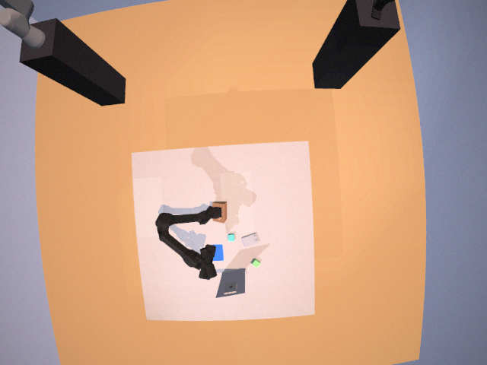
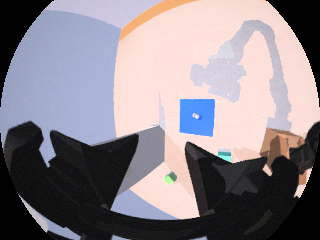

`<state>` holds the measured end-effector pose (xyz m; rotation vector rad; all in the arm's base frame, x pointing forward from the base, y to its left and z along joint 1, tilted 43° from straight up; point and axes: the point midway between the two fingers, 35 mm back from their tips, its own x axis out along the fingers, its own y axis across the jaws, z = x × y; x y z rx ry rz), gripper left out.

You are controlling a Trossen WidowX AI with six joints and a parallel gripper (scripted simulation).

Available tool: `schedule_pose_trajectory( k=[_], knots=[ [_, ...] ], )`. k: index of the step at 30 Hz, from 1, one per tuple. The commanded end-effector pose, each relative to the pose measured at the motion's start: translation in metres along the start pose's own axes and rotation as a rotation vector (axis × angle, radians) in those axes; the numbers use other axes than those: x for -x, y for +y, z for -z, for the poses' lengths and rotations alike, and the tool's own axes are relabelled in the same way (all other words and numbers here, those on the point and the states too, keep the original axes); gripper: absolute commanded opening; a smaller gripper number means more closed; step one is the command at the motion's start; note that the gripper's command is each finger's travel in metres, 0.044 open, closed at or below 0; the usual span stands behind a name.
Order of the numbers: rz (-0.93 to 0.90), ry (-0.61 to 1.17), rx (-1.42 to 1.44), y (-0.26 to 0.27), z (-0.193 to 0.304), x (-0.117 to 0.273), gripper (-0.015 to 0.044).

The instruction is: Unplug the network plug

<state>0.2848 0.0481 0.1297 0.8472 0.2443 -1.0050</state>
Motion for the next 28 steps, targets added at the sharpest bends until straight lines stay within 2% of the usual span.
schedule_pose_trajectory(
  k=[1, 4, 28],
  knots=[
    [-0.003, -0.005, -0.004, 0.0013, -0.0010, 0.0012, 0.0366],
    [-0.003, -0.005, -0.004, 0.0013, -0.0010, 0.0012, 0.0440],
    [-0.003, -0.005, -0.004, 0.0013, -0.0010, 0.0012, 0.0440]
  ],
)
